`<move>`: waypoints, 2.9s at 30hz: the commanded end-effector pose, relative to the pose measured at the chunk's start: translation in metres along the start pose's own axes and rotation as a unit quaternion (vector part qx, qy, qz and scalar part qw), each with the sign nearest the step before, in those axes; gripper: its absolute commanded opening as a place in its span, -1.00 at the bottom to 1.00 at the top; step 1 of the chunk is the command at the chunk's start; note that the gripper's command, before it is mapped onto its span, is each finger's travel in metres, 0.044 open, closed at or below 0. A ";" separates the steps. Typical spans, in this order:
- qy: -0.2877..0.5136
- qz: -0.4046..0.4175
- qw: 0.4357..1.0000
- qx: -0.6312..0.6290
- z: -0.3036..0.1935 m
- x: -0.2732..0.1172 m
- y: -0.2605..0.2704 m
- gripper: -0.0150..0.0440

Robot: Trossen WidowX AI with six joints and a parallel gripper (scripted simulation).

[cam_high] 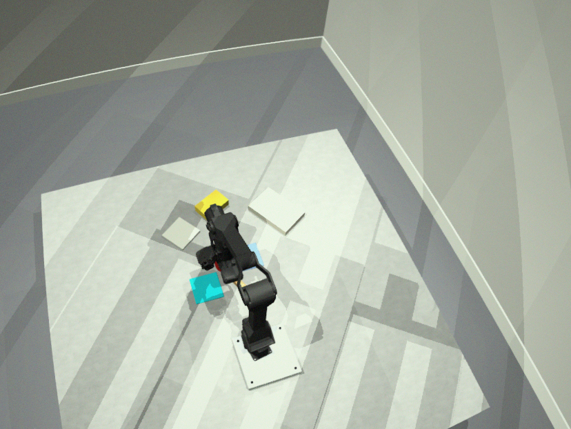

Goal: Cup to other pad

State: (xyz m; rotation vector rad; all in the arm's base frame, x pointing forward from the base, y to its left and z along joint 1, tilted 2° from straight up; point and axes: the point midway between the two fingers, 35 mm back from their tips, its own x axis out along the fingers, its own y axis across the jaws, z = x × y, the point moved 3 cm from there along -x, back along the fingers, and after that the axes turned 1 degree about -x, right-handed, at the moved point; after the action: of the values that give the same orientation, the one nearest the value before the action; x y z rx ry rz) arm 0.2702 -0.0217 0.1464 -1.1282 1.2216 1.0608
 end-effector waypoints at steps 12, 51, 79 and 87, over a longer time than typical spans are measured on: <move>0.001 0.003 1.000 0.001 0.026 0.000 0.013 -0.49; -0.001 0.004 1.000 0.001 0.074 0.009 0.039 -0.49; -0.001 0.004 1.000 0.001 0.077 0.044 0.041 -0.49; -0.001 0.004 1.000 0.001 0.077 0.049 0.042 -0.49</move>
State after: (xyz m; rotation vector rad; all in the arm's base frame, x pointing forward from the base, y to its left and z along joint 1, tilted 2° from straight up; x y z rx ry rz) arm 0.2446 0.0614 0.0992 -1.1217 1.2157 1.0674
